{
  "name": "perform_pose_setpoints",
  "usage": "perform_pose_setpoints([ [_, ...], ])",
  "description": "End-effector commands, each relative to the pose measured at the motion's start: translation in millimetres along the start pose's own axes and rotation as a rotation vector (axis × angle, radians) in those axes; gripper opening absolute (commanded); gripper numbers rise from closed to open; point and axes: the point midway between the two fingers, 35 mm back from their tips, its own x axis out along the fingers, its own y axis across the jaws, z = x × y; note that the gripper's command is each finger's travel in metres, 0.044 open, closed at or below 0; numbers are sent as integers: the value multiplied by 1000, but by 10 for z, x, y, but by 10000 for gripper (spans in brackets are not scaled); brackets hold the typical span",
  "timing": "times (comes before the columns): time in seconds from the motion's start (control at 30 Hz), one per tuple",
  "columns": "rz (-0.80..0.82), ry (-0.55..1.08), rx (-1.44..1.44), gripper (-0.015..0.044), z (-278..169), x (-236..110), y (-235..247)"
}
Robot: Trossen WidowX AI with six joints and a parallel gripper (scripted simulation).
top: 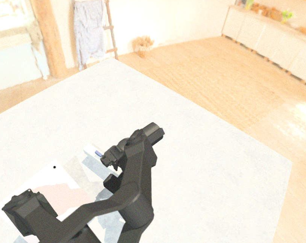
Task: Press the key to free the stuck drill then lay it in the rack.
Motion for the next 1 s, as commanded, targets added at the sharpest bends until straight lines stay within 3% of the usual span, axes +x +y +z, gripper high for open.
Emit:
perform_pose_setpoints([
  [0.0,-2,6,-5,440,-22,-4,2],
  [0.97,-2,7,-6,440,80,379,-5],
])
